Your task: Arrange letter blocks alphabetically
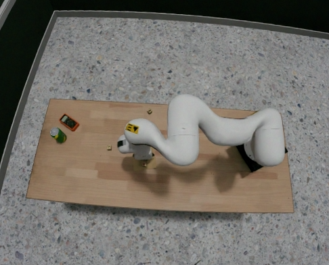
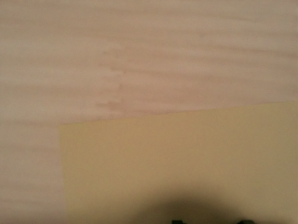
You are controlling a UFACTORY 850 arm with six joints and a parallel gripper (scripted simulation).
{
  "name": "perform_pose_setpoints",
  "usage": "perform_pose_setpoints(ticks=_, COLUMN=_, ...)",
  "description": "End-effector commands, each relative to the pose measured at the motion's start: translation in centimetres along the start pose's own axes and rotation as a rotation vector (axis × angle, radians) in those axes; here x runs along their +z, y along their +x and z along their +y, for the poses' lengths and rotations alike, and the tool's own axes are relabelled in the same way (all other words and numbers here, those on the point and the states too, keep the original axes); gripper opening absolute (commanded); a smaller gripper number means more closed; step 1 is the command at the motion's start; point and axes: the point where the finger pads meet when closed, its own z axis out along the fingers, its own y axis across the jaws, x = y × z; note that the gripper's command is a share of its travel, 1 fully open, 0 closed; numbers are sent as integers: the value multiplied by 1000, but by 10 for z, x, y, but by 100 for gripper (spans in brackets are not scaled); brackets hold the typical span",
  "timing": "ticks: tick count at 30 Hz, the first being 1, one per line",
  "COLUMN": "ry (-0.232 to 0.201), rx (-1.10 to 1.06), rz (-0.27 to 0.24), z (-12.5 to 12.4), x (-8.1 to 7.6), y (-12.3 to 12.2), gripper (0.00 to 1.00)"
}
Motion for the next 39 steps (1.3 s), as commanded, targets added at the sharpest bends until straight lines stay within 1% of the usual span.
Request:
perform_pose_setpoints(ticks=1, ry=2, rx=0, rz=0, z=-1, x=-1, y=0, gripper=23)
perform_pose_setpoints(ticks=6, ry=2, rx=0, rz=0, z=-1, x=-1, y=0, gripper=23)
perform_pose_setpoints(ticks=7, ry=2, rx=0, rz=0, z=-1, x=-1, y=0, gripper=27)
perform_pose_setpoints(ticks=9, ry=2, rx=0, rz=0, z=-1, x=-1, y=0, gripper=27)
perform_pose_setpoints(ticks=10, ry=2, rx=0, rz=0, z=-1, x=-1, y=0, gripper=31)
perform_pose_setpoints(ticks=12, ry=2, rx=0, rz=0, z=-1, x=-1, y=0, gripper=31)
perform_pose_setpoints(ticks=13, ry=2, rx=0, rz=0, z=-1, x=-1, y=0, gripper=35)
perform_pose_setpoints(ticks=17, ry=2, rx=0, rz=0, z=-1, x=-1, y=0, gripper=35)
perform_pose_setpoints(ticks=18, ry=2, rx=0, rz=0, z=-1, x=-1, y=0, gripper=39)
perform_pose_setpoints(ticks=20, ry=2, rx=0, rz=0, z=-1, x=-1, y=0, gripper=39)
perform_pose_setpoints(ticks=21, ry=2, rx=0, rz=0, z=-1, x=-1, y=0, gripper=43)
perform_pose_setpoints(ticks=34, ry=2, rx=0, rz=0, z=-1, x=-1, y=0, gripper=43)
perform_pose_setpoints(ticks=36, ry=2, rx=0, rz=0, z=-1, x=-4, y=0, gripper=43)
perform_pose_setpoints(ticks=39, ry=2, rx=0, rz=0, z=-1, x=-12, y=0, gripper=43)
